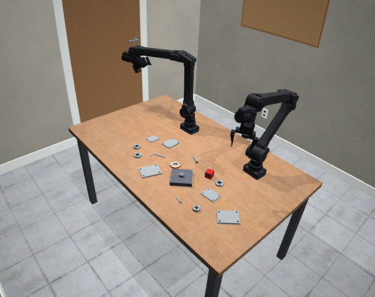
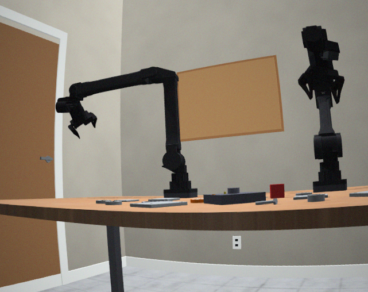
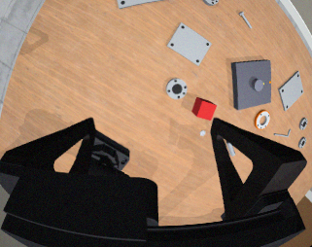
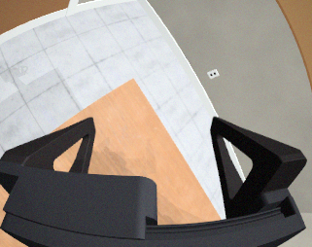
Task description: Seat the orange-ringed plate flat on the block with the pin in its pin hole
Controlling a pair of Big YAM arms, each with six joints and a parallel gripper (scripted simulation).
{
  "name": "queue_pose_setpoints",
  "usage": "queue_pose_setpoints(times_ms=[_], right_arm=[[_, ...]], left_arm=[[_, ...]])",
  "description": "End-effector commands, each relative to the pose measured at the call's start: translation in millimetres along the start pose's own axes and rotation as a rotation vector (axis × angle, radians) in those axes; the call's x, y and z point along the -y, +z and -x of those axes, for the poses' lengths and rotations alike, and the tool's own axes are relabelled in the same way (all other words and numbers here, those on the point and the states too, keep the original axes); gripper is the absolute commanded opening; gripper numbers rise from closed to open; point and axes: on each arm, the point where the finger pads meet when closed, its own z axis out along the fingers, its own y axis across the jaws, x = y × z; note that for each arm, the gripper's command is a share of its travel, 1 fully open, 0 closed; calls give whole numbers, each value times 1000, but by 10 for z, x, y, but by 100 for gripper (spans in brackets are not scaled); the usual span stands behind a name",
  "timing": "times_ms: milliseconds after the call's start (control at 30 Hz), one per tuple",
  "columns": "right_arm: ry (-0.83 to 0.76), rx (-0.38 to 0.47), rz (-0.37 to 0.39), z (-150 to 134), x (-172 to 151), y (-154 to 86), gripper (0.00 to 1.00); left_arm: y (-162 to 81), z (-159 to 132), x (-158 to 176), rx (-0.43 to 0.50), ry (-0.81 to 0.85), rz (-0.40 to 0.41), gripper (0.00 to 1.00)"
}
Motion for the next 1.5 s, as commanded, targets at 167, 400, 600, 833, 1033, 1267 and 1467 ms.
queue_pose_setpoints(times_ms=[167,400,600,833,1033,1267,1467], right_arm=[[10,6,4,32,28,-29,100],[10,6,4,32,28,-29,100],[-5,7,5,11,33,-28,100],[-120,45,74,-231,62,-150,100],[-269,105,193,-639,135,-314,100],[-434,178,347,-1172,230,-521,100],[-655,267,571,-1961,366,-807,100]], left_arm=[[-24,16,8,6,0,-4,100],[-24,16,8,6,0,-4,100],[30,-4,14,6,23,-6,100],[462,-188,224,108,339,-89,100],[896,-377,439,212,608,-173,100],[1204,-514,582,282,777,-231,100],[1290,-515,705,330,838,-273,100]])
